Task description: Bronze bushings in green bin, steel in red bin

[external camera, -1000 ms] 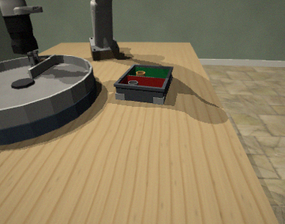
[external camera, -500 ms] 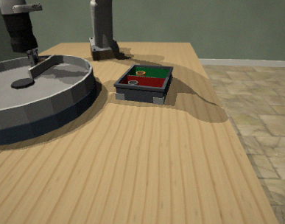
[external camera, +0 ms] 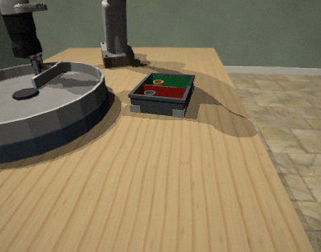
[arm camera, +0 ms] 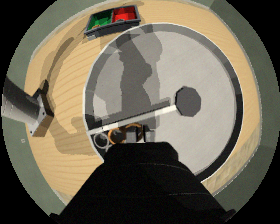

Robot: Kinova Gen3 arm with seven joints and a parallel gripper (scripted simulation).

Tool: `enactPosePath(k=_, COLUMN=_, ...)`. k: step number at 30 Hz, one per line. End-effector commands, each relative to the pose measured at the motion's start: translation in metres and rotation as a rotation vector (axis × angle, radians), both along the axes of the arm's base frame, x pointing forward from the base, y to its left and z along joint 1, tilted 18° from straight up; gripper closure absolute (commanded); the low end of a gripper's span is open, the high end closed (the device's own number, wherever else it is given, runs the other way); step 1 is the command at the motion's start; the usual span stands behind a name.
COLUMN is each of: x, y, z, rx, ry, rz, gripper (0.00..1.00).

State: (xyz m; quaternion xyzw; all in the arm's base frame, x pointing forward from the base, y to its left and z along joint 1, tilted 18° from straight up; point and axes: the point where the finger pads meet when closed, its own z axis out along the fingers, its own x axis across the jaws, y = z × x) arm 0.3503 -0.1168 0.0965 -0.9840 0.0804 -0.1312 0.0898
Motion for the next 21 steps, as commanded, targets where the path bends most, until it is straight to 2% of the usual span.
enactPosePath(k=1, x=-0.0002, y=-0.0003, z=0.0021, rx=-0.001, ry=-0.002, rz=0.000, gripper=1.00)
enactPosePath(k=21, x=-0.0019, y=-0.0012, z=0.0077, rx=-0.001, ry=-0.002, rz=0.000, gripper=1.00)
